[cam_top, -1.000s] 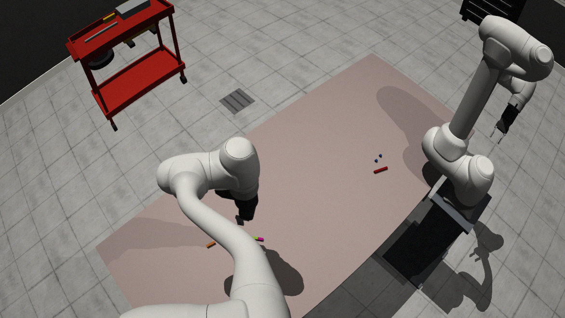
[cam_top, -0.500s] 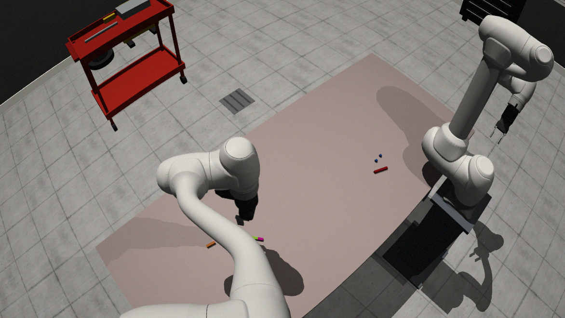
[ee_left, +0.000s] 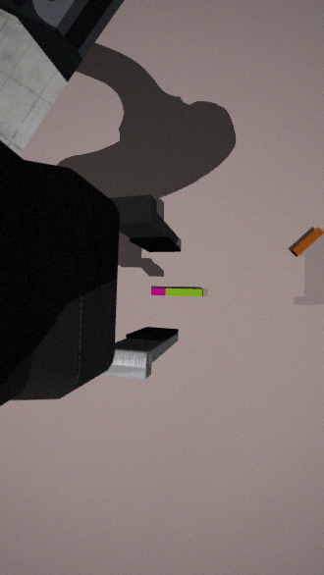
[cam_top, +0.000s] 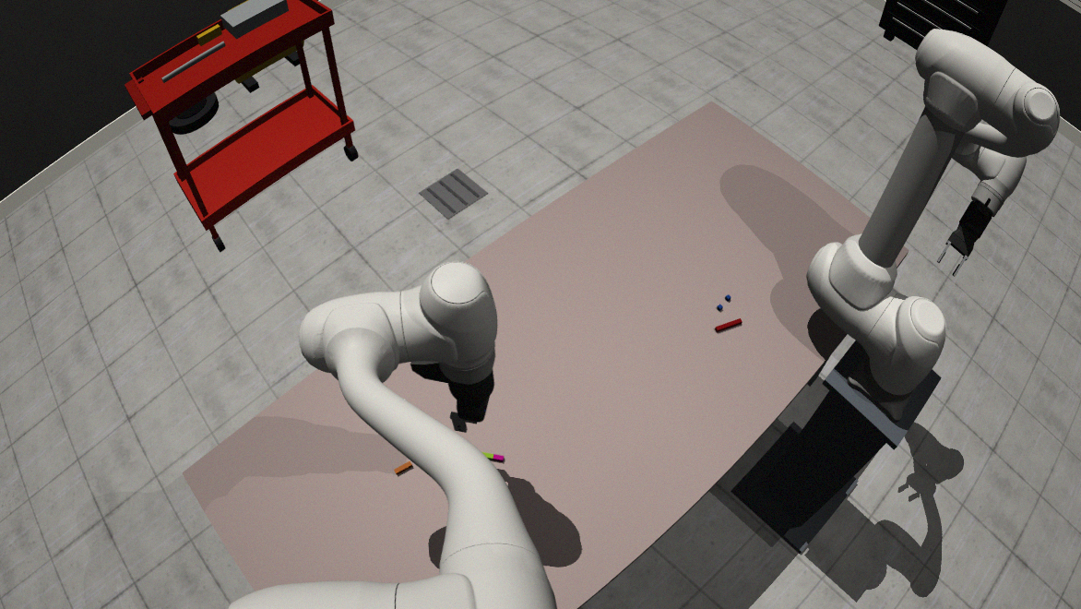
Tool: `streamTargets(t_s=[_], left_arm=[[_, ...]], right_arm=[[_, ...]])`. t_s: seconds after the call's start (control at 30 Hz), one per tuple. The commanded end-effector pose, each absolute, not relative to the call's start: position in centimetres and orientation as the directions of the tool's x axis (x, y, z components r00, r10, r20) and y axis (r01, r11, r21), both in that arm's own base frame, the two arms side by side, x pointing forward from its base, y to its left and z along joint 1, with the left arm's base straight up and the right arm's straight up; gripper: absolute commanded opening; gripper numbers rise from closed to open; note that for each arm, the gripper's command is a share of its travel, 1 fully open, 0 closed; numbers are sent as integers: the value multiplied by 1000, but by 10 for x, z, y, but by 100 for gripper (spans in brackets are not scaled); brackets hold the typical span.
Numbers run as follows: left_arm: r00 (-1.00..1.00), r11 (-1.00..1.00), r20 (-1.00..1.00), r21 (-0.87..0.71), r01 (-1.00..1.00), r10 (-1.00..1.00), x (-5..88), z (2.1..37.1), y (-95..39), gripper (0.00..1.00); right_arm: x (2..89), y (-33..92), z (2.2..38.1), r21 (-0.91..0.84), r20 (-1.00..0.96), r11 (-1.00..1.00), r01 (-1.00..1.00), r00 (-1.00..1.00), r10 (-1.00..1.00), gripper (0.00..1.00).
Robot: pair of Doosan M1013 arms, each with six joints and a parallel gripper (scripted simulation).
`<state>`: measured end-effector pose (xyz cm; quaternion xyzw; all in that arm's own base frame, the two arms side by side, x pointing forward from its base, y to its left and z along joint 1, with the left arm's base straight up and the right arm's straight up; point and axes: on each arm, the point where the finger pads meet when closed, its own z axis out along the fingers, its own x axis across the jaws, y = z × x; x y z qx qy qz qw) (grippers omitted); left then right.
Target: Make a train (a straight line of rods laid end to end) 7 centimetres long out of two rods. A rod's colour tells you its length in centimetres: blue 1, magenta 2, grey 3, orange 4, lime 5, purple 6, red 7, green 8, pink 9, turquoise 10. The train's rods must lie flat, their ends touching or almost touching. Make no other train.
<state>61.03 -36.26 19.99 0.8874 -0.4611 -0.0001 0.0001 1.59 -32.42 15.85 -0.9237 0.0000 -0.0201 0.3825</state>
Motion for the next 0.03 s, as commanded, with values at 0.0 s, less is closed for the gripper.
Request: streamTargets(t_s=[0.0], left_arm=[[575,-575,1,-1,-818,-818,611,201,-363,100]], right_arm=[[16,-324,159,-706,38,-708,16,999,-15,100]])
